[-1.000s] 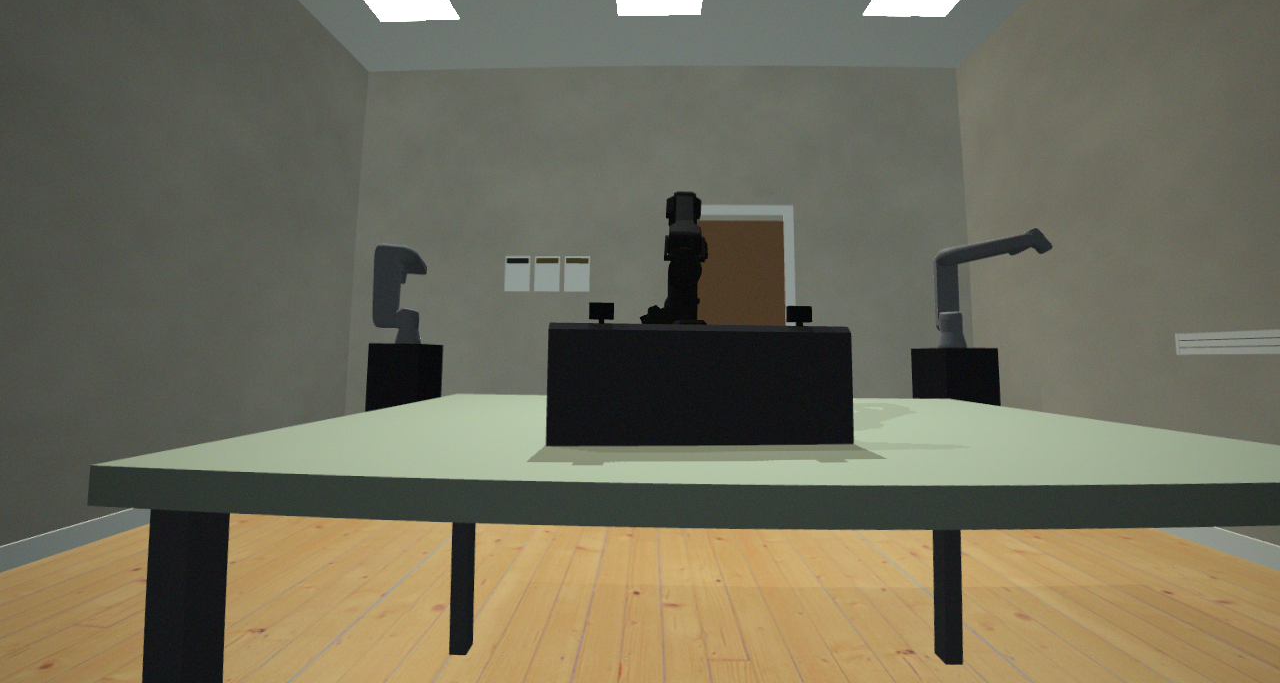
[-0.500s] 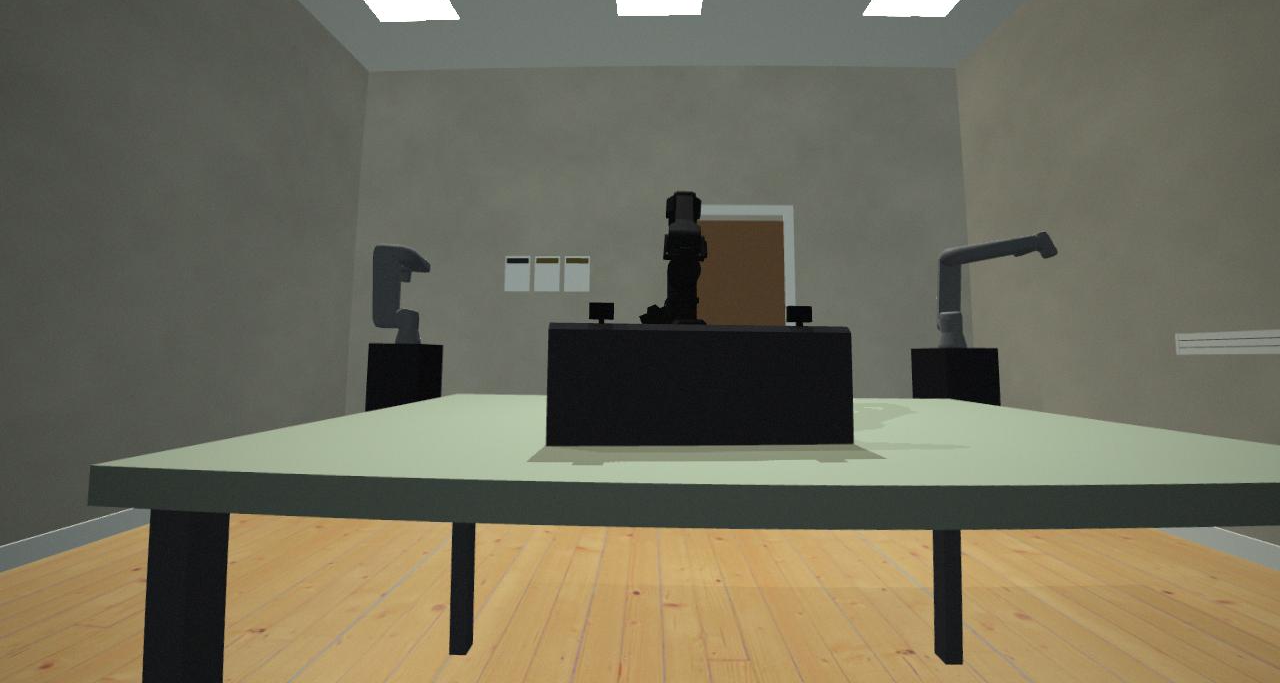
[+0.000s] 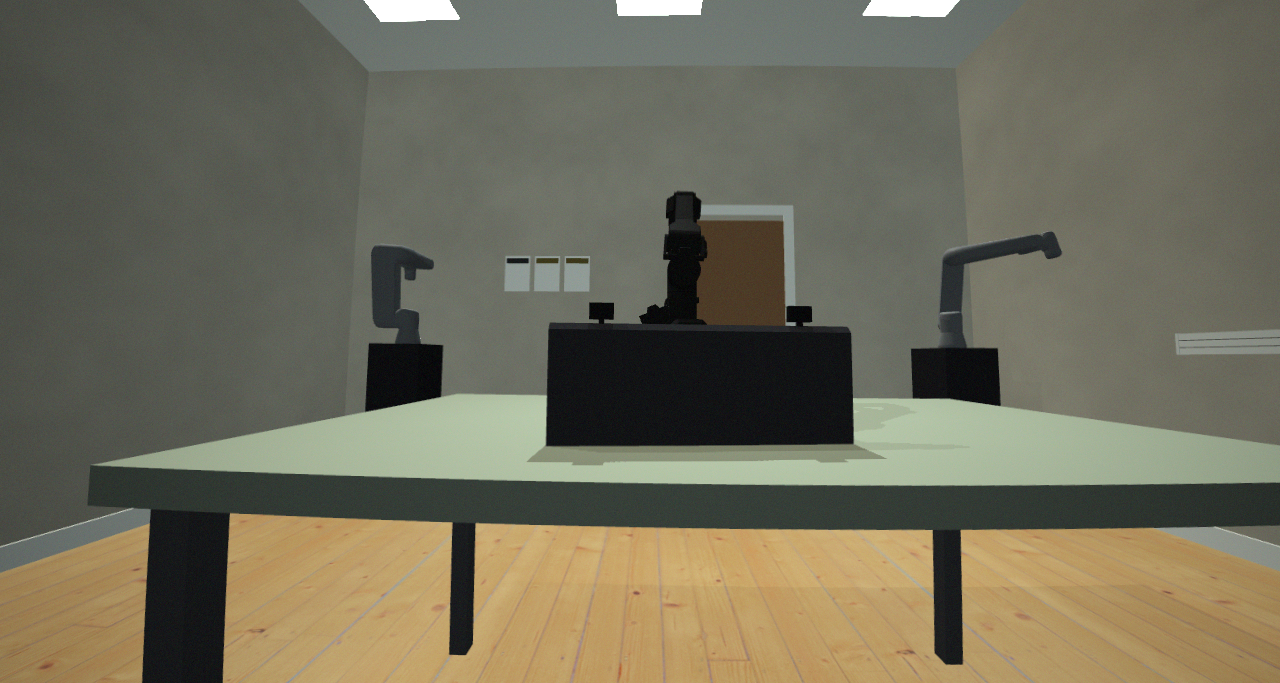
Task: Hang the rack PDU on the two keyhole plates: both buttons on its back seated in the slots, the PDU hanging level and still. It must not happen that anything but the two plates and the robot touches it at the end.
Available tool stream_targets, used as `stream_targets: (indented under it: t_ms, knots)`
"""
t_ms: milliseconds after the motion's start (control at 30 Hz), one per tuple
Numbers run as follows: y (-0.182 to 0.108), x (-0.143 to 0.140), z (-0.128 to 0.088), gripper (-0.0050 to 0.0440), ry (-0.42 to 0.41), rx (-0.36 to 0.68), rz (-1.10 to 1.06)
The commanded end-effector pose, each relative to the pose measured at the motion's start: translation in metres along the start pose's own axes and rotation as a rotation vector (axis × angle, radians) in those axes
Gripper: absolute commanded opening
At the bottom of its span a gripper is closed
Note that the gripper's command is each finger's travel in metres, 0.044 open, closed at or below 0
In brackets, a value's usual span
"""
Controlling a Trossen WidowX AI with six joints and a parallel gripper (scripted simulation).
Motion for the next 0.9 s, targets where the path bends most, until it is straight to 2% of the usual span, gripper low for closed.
stream_targets:
  t_ms: [0, 867]
  knots:
    - [-0.0022, 0.0082, -0.0162, -0.005, 0.058, 0.005, -0.003]
    - [-0.0016, 0.0059, -0.0085, -0.005, 0.033, 0.003, -0.003]
Point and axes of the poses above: the point midway between the two fingers, 35 mm back from their tips, its own z axis out along the fingers, its own x axis across the jaws, y = z × x, the point moved 1 cm from there along -z, back along the fingers, and after that the axes turned 12 degrees about z, right-handed, at the moved point
